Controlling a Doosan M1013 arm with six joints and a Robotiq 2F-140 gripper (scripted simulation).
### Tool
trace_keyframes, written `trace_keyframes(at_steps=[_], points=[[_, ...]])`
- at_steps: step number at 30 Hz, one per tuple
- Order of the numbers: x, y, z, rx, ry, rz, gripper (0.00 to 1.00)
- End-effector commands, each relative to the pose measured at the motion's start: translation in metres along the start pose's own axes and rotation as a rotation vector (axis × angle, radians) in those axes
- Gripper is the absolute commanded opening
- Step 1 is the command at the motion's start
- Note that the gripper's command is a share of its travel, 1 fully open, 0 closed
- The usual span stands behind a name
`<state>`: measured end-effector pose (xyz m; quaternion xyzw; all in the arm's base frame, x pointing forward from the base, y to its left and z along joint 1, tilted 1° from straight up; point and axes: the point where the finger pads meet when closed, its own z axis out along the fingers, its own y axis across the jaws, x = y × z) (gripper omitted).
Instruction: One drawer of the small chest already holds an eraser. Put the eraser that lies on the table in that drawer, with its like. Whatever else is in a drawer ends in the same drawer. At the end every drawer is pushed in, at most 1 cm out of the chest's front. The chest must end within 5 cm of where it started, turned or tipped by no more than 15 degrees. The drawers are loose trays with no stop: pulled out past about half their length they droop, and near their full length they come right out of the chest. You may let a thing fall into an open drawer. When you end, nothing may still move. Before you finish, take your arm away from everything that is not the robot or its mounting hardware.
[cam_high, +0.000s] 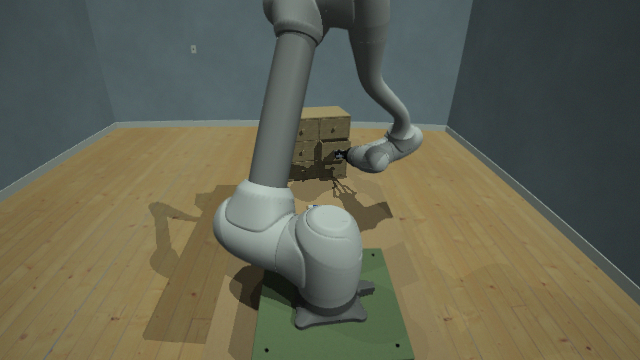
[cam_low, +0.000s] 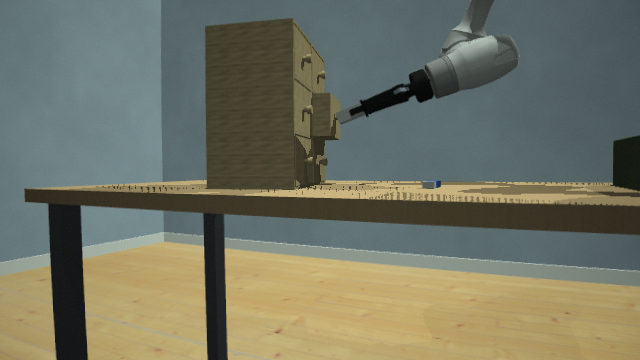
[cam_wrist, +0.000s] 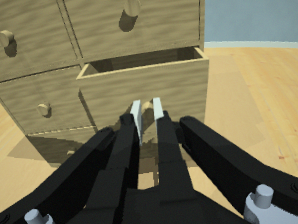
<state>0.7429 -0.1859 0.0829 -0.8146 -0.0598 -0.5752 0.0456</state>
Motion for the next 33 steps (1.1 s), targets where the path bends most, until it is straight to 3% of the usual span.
trace_keyframes(at_steps=[1,33], points=[[-0.001,0.0,-0.004,0.0,0.0,0.0,0.08],[-0.009,0.0,-0.025,0.0,0.0,0.0,0.08]])
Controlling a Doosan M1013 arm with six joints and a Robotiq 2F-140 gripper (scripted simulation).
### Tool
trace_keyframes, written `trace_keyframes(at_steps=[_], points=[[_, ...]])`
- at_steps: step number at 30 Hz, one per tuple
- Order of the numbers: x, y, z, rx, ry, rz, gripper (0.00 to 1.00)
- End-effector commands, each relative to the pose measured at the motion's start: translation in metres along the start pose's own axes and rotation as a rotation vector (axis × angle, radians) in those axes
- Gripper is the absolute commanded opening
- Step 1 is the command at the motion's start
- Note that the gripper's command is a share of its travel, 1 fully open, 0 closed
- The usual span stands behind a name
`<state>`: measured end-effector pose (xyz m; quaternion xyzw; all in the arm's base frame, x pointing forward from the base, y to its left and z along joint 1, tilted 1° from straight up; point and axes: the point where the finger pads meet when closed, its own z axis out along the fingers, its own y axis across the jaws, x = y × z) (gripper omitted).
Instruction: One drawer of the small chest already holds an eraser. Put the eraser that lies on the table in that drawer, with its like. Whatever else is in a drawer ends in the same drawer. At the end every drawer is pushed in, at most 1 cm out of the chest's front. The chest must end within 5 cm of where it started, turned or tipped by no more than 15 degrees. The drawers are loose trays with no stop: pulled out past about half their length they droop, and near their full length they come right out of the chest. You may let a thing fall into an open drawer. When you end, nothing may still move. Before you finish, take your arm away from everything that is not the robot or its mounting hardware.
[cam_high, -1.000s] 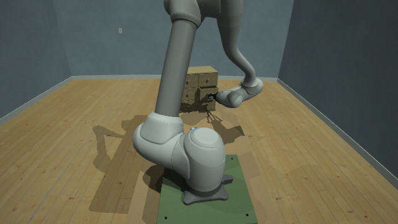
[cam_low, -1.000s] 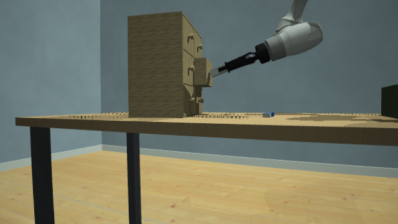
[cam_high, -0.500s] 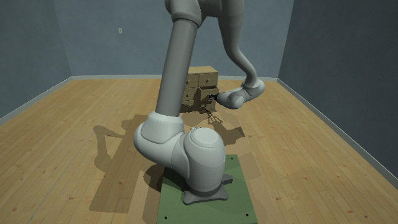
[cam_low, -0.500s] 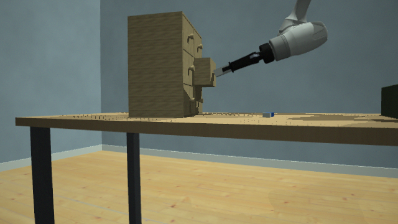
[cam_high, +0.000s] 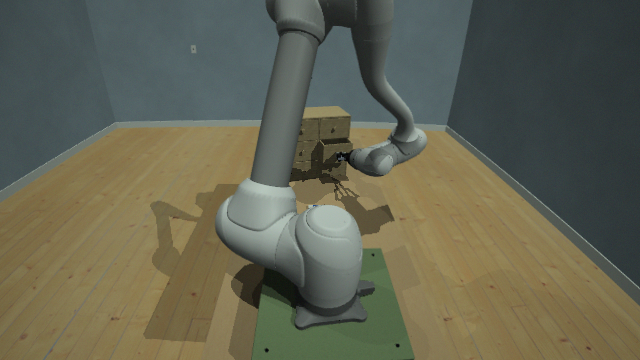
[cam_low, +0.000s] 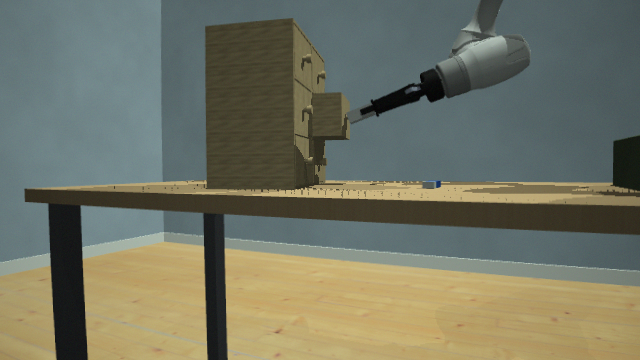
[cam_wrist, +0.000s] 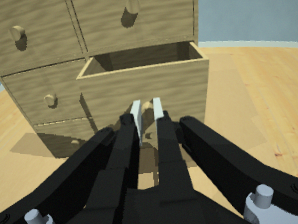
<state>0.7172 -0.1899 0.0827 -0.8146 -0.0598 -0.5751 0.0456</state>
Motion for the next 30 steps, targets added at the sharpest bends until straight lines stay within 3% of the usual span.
trace_keyframes(at_steps=[1,20,30], points=[[0.0,0.0,-0.0005,0.0,0.0,0.0,0.08],[-0.0002,0.0,-0.0009,0.0,0.0,0.0,0.08],[-0.0002,0.0,-0.0009,0.0,0.0,0.0,0.2]])
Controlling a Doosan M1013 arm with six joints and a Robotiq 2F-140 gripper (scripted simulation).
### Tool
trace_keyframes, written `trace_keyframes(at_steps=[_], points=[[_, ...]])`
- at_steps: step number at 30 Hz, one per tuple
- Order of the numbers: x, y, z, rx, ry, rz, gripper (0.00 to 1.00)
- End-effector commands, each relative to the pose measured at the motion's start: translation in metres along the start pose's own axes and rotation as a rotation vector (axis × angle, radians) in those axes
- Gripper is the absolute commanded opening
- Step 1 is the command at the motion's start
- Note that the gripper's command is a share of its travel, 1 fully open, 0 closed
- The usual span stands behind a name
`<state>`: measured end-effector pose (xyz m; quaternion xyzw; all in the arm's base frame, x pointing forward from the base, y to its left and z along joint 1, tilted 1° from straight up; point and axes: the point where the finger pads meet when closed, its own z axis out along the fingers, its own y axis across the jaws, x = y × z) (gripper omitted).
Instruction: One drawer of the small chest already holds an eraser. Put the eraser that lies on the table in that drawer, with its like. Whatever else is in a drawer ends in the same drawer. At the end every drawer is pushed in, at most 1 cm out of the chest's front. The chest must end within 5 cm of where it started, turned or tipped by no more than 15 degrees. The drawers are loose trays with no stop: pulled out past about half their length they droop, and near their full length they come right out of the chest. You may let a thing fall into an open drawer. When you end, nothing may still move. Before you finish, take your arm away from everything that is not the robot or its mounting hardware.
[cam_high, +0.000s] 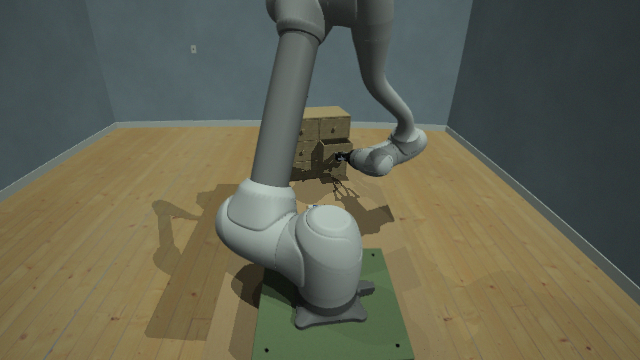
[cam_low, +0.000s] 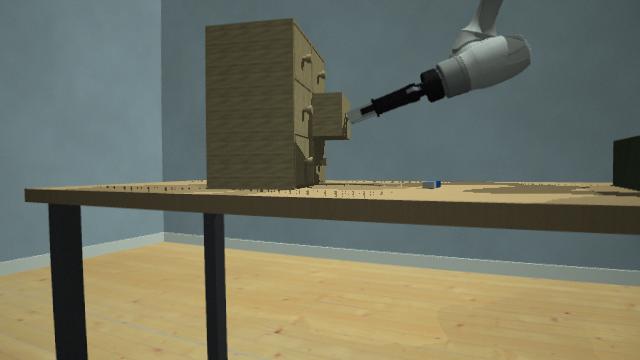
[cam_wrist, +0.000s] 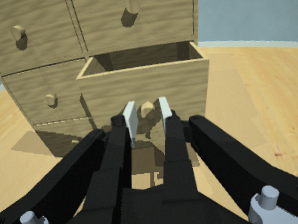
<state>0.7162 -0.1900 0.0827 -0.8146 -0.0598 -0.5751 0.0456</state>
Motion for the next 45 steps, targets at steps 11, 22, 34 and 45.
trace_keyframes(at_steps=[11,22,34,45], points=[[-0.002,0.0,-0.007,0.0,0.0,0.0,0.2],[-0.016,0.0,-0.044,0.0,0.0,0.0,0.2],[-0.016,0.0,-0.069,0.0,0.0,0.0,0.2],[-0.015,0.0,-0.101,0.0,0.0,0.0,0.2]])
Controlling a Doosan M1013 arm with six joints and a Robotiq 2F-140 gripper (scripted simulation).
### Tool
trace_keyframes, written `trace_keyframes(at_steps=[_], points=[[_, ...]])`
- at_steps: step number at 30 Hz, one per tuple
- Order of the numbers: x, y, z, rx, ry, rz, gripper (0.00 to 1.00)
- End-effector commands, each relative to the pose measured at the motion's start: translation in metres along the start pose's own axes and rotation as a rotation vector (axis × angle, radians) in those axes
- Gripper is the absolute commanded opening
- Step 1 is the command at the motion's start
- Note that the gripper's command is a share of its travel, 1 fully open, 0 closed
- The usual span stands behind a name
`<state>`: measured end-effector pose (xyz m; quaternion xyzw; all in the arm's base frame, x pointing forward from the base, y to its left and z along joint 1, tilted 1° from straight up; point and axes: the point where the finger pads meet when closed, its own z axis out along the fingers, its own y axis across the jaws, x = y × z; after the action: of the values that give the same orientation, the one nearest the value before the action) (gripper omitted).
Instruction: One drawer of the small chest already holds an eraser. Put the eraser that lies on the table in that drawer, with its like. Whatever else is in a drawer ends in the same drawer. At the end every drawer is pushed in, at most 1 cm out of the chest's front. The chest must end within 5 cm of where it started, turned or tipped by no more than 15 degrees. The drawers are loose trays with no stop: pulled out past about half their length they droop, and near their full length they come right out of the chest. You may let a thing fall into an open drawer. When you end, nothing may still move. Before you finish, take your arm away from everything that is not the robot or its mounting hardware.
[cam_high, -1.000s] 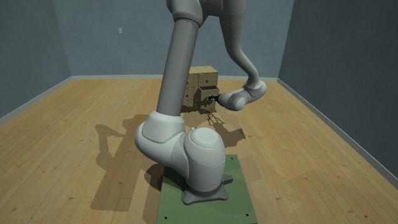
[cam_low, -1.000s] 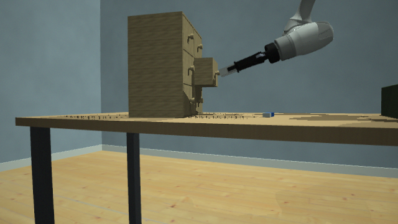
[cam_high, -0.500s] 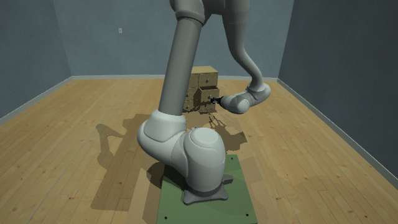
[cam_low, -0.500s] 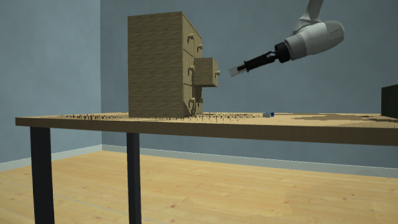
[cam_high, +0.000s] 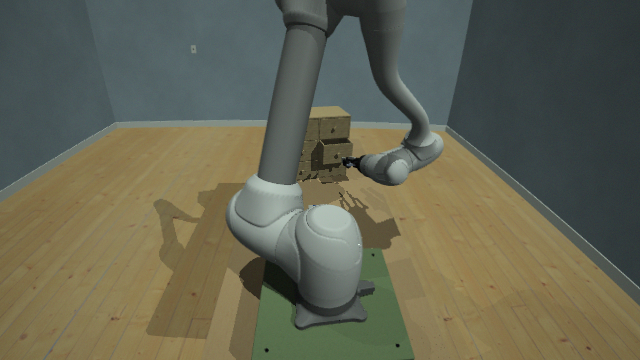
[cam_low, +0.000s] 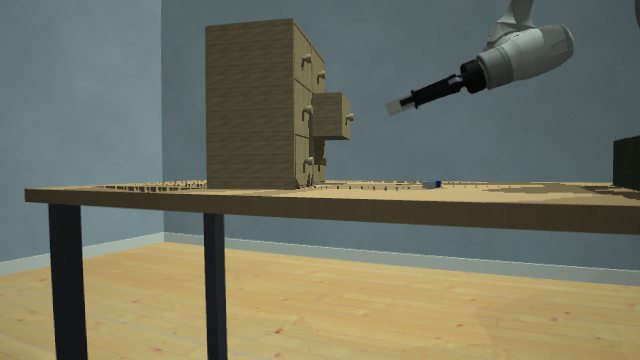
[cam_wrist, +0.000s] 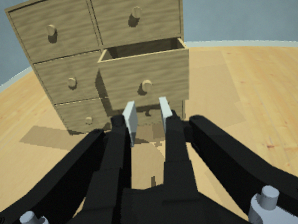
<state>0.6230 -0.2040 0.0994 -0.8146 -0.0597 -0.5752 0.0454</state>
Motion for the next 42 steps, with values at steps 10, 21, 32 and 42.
trace_keyframes(at_steps=[10,21,32,42], points=[[0.001,0.0,-0.007,0.001,-0.01,0.0,0.2],[0.007,0.0,-0.021,0.001,-0.139,0.0,0.2],[0.016,0.0,-0.04,0.002,-0.32,0.0,0.2],[0.026,0.0,-0.062,0.002,-0.519,0.0,0.2]])
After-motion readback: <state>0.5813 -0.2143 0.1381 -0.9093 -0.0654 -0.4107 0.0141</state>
